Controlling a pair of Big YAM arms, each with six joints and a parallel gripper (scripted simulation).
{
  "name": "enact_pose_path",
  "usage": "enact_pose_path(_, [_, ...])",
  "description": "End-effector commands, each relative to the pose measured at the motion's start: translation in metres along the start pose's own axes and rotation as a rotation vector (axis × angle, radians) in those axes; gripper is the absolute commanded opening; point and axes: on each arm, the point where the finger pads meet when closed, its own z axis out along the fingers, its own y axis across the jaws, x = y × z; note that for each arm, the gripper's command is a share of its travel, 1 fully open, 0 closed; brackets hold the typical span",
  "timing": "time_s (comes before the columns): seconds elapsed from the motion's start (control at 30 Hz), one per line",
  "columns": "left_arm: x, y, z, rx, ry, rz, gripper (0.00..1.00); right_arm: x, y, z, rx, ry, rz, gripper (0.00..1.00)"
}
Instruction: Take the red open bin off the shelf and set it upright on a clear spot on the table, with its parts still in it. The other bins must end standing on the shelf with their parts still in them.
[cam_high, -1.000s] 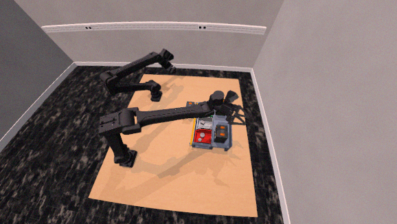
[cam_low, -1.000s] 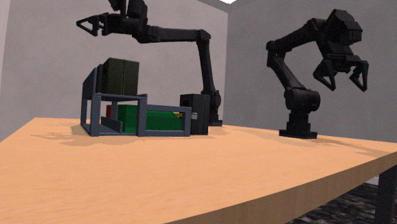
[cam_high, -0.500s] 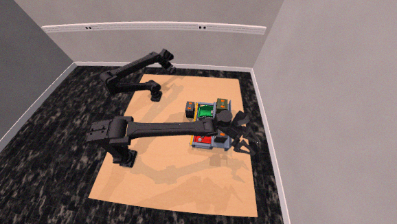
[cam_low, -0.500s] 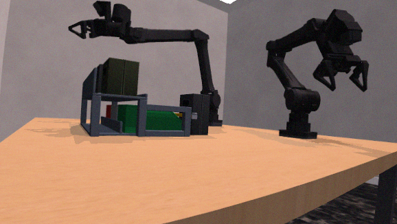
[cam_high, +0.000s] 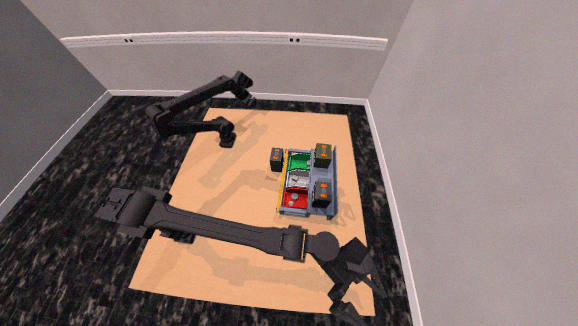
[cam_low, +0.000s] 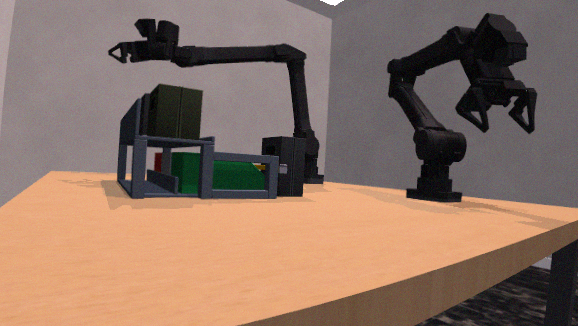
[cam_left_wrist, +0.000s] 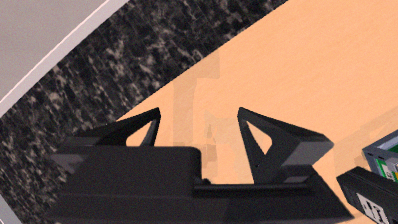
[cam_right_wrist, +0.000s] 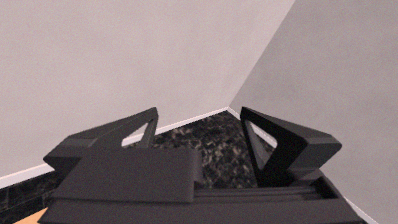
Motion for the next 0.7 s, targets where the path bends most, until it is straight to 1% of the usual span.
enact_pose_path(0.0, [-0.017, 0.001, -0.011, -0.001, -0.039, -0.002, 1.0, -0.009, -0.062, 0.013, 0.044, 0.001, 0.061, 1.0])
enact_pose_path(0.17, [-0.017, 0.001, -0.011, -0.001, -0.039, -0.002, 1.0, 0.018, -0.154, 0.04, 0.114, 0.03, 0.089, 1.0])
enact_pose_path(0.3, [-0.017, 0.001, -0.011, -0.001, -0.039, -0.002, 1.0, 0.042, -0.231, 0.051, 0.173, 0.053, 0.112, 1.0])
enact_pose_path(0.33, [-0.017, 0.001, -0.011, -0.001, -0.039, -0.002, 1.0, 0.048, -0.251, 0.052, 0.188, 0.059, 0.118, 1.0])
enact_pose_path(0.4, [-0.017, 0.001, -0.011, -0.001, -0.039, -0.002, 1.0, 0.048, -0.251, 0.052, 0.188, 0.059, 0.118, 1.0])
enact_pose_path(0.53, [-0.017, 0.001, -0.011, -0.001, -0.039, -0.002, 1.0, 0.071, -0.327, 0.05, 0.249, 0.081, 0.143, 1.0])
enact_pose_path(0.67, [-0.017, 0.001, -0.011, -0.001, -0.039, -0.002, 1.0, 0.094, -0.4, 0.038, 0.31, 0.102, 0.168, 1.0])
